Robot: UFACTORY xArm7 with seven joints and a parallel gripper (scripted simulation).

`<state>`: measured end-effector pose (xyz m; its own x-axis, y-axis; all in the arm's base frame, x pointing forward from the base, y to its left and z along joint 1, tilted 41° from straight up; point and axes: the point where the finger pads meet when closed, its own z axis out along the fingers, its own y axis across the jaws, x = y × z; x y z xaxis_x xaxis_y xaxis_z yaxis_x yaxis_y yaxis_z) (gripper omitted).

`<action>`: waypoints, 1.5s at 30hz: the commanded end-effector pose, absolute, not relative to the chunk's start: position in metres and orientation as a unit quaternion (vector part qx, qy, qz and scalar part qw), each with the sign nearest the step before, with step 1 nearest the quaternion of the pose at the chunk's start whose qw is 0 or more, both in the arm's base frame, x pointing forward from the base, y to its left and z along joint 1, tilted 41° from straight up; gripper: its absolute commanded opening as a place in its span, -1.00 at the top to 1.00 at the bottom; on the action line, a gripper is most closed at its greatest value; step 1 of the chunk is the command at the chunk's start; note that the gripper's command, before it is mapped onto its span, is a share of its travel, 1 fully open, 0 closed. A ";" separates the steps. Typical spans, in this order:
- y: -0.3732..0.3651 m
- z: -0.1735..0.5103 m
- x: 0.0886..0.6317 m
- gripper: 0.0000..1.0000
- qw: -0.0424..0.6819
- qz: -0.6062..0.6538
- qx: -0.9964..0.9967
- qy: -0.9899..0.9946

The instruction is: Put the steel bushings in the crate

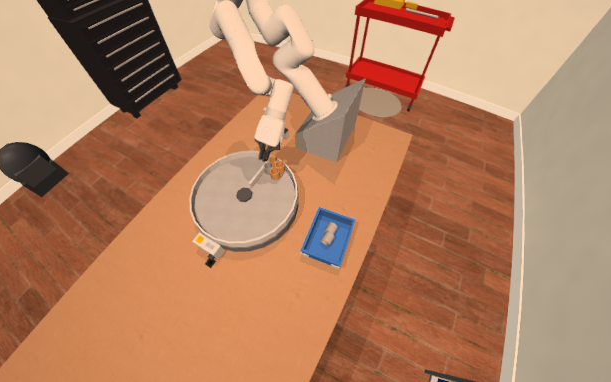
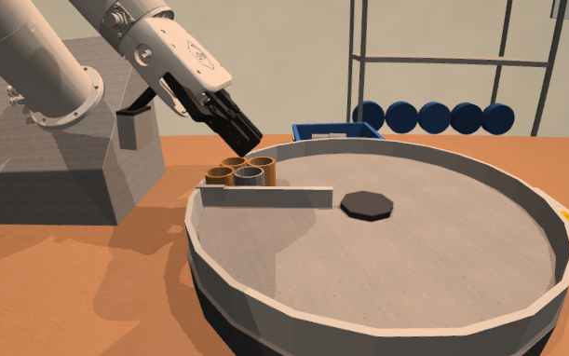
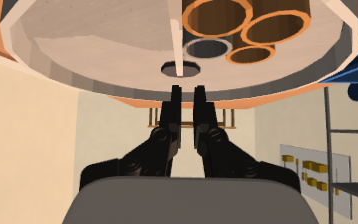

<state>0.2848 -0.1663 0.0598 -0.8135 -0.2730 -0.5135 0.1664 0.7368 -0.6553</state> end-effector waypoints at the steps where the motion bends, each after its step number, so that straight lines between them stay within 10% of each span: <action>1: -0.167 0.061 0.286 0.79 0.305 -0.361 -0.031 0.881; 45: -0.191 0.034 0.282 0.79 0.305 -0.361 -0.031 0.881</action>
<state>0.2819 -0.1880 0.0376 -0.8136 -0.2722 -0.5137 0.1665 0.7375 -0.6546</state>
